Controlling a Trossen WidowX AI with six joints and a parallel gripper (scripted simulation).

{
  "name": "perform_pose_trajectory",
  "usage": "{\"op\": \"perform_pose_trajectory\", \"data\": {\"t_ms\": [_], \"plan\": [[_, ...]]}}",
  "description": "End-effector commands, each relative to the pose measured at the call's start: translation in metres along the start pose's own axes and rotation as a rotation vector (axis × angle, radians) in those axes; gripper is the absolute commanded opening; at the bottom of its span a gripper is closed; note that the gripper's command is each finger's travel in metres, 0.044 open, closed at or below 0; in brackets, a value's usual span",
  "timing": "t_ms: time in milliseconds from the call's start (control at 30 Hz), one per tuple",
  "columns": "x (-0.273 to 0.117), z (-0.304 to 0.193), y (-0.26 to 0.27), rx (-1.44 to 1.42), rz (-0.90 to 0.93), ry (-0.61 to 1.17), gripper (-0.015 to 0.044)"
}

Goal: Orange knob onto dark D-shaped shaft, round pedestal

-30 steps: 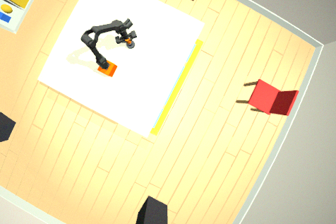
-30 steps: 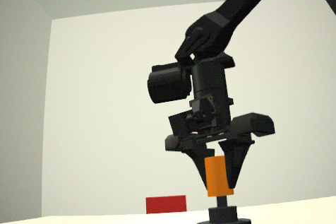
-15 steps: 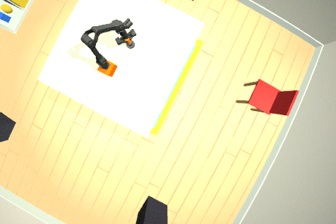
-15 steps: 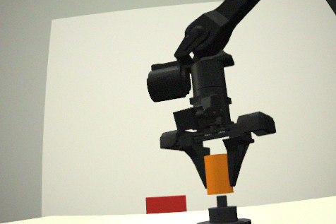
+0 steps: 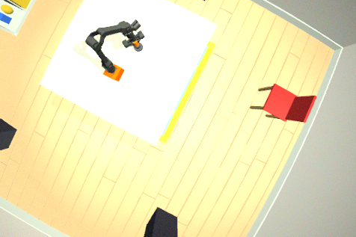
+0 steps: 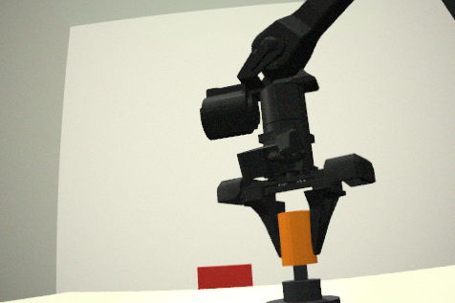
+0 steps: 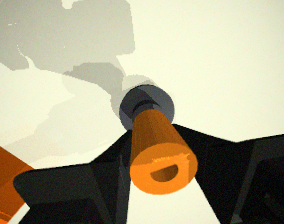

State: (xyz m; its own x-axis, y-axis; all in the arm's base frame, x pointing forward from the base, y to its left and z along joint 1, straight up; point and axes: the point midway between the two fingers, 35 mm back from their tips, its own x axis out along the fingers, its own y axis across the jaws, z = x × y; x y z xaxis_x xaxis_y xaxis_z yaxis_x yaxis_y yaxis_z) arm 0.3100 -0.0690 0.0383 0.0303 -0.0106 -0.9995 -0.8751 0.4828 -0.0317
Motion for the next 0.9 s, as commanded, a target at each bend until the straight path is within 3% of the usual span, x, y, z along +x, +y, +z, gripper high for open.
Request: {"op": "perform_pose_trajectory", "data": {"t_ms": [0, 867], "plan": [[0.0001, 0.0007, -0.0003, -0.006, -0.002, -0.004, 0.0], [0.0012, 0.001, -0.0011, -0.02, -0.002, -0.004, 0.0]]}}
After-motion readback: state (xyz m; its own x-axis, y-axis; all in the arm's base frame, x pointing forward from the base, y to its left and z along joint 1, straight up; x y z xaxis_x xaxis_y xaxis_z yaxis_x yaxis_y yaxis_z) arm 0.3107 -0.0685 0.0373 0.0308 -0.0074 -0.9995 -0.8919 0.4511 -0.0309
